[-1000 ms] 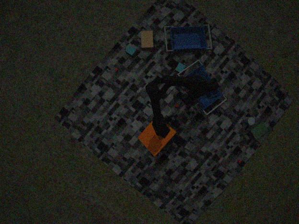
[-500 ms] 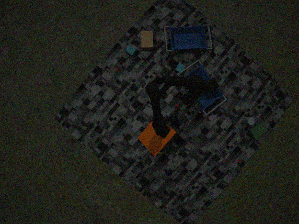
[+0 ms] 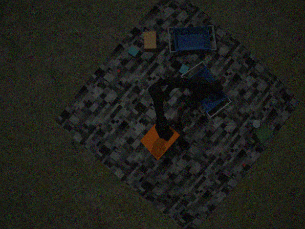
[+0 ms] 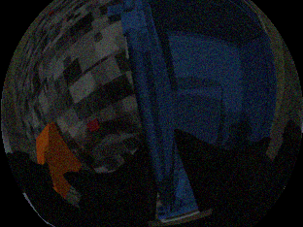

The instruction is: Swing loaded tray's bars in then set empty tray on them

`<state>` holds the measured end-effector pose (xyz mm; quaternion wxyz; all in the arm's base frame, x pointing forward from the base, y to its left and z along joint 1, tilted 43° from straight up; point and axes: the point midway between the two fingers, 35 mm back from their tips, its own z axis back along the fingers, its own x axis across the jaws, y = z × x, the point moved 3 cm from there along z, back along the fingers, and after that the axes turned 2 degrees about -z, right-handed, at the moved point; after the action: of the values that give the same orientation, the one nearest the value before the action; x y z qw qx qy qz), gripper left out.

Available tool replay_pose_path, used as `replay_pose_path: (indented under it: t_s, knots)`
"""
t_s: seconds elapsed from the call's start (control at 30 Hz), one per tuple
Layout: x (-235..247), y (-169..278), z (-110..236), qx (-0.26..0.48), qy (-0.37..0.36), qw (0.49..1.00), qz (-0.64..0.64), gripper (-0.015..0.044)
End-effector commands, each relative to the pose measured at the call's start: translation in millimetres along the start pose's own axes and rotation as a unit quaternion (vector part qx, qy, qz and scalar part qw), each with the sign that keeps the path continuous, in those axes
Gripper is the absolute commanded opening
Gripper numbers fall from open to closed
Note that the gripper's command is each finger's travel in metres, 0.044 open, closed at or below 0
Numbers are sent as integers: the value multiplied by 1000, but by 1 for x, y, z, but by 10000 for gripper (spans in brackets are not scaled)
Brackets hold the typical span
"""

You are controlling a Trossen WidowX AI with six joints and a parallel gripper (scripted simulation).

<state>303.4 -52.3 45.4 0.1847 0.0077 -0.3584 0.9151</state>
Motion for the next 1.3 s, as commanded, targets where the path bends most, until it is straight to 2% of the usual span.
replay_pose_path:
  t_s: [0.0,1.13,1.27]
  knots:
    - [5,-2,-6,0,-13,1000,-3,0]
    - [5,-2,-6,0,-13,1000,-3,0]
    - [5,-2,-6,0,-13,1000,-3,59]
